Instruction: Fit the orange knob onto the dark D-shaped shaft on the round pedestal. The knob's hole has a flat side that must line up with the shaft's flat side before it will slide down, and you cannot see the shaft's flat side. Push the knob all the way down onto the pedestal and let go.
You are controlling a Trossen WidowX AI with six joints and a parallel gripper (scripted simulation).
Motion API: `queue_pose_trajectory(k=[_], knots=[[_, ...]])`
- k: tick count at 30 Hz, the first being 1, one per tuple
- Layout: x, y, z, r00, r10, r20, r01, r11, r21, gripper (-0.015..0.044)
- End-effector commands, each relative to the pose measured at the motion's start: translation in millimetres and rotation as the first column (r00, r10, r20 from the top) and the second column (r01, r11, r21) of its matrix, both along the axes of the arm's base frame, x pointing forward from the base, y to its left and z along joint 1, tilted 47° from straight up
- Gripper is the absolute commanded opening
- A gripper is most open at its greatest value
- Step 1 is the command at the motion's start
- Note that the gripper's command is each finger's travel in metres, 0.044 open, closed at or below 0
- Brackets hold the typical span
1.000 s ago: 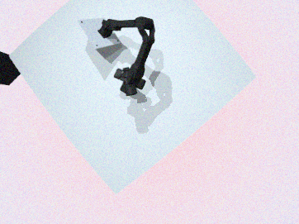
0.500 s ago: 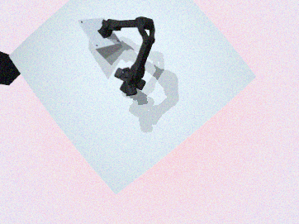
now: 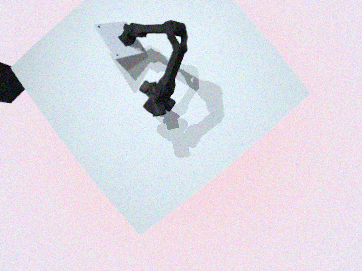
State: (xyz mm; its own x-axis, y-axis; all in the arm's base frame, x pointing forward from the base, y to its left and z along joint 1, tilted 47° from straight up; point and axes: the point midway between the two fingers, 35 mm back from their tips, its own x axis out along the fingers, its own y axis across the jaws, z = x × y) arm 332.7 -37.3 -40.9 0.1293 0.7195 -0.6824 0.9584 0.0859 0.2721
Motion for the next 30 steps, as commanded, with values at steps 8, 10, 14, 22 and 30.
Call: queue_pose_trajectory(k=[8,10,14,22,30], knots=[[-1.3,-0.3,2.7,1.0,-0.006,-0.004,0.006,1.0,0.0,0.0],[-0.9,-0.6,3.0,1.0,-0.006,-0.004,0.006,1.0,0.0,0.0],[0.3,-1.2,2.8,1.0,-0.006,-0.004,0.006,1.0,0.0,0.0],[-0.4,-0.9,0.3,1.0,-0.006,-0.004,0.006,1.0,0.0,0.0],[-1.7,0.0,0.6,1.0,-0.006,-0.004,0.006,1.0,0.0,0.0]])
